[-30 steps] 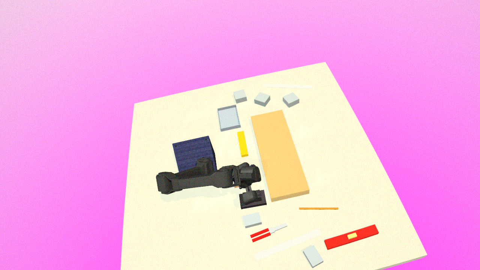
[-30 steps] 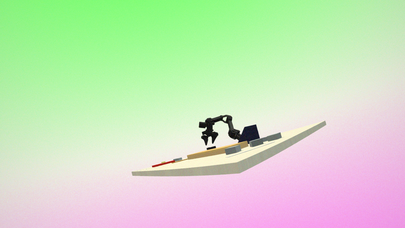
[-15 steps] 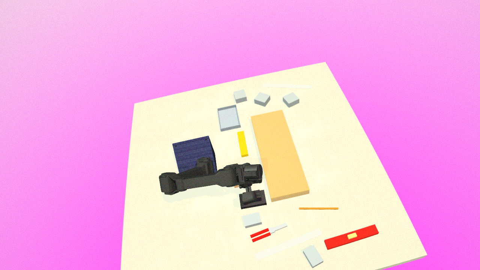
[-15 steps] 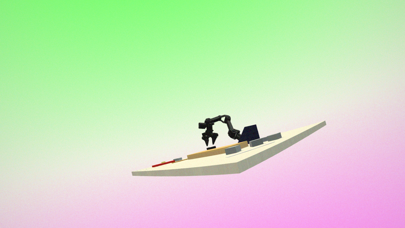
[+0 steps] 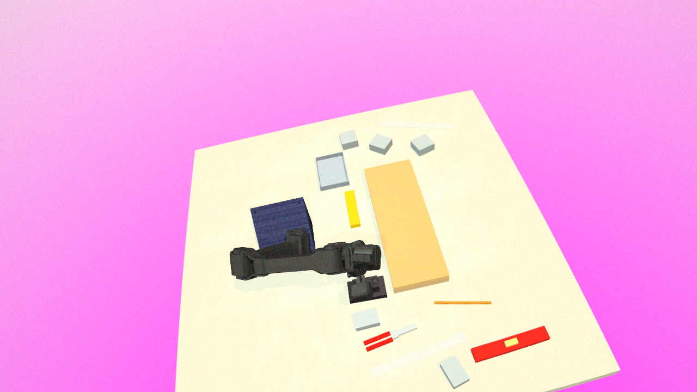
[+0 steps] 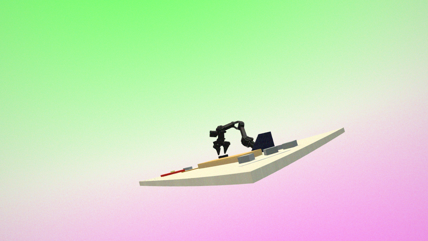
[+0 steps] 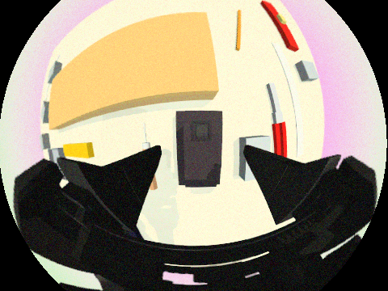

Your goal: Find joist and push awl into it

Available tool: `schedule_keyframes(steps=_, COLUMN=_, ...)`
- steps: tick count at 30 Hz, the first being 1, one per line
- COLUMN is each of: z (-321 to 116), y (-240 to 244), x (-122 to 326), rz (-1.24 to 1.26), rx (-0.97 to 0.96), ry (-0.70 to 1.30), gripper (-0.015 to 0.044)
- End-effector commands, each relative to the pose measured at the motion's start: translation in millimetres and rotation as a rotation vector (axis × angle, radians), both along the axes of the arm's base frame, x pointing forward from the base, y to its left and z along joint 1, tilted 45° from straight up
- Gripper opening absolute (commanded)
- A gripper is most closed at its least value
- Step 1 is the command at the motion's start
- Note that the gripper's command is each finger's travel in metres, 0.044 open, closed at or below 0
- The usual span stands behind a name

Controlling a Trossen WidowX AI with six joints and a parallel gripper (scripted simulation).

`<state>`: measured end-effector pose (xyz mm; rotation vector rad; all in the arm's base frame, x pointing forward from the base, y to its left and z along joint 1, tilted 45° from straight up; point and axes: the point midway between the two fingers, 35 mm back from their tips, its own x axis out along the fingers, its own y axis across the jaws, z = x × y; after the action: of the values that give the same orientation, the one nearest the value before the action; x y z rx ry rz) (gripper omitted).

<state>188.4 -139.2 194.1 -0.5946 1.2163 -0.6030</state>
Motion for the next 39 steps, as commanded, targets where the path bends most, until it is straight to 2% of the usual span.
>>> schedule_keyframes(steps=1, z=-7.2, y=-4.2, x=-0.8, rz=0.003, rx=0.005, ry=0.007, gripper=0.044)
schedule_keyframes(steps=24, z=-30.7, y=-29.1, x=-3.6, rz=0.005, rx=-0.002, ry=0.006, gripper=0.044)
schedule_keyframes(steps=28, z=-30.7, y=-29.1, x=-3.6, rz=0.005, rx=-0.002, ry=0.006, gripper=0.0335)
schedule_keyframes(steps=39, z=-30.7, y=-29.1, x=-3.6, rz=0.005, rx=-0.002, ry=0.006, gripper=0.0262)
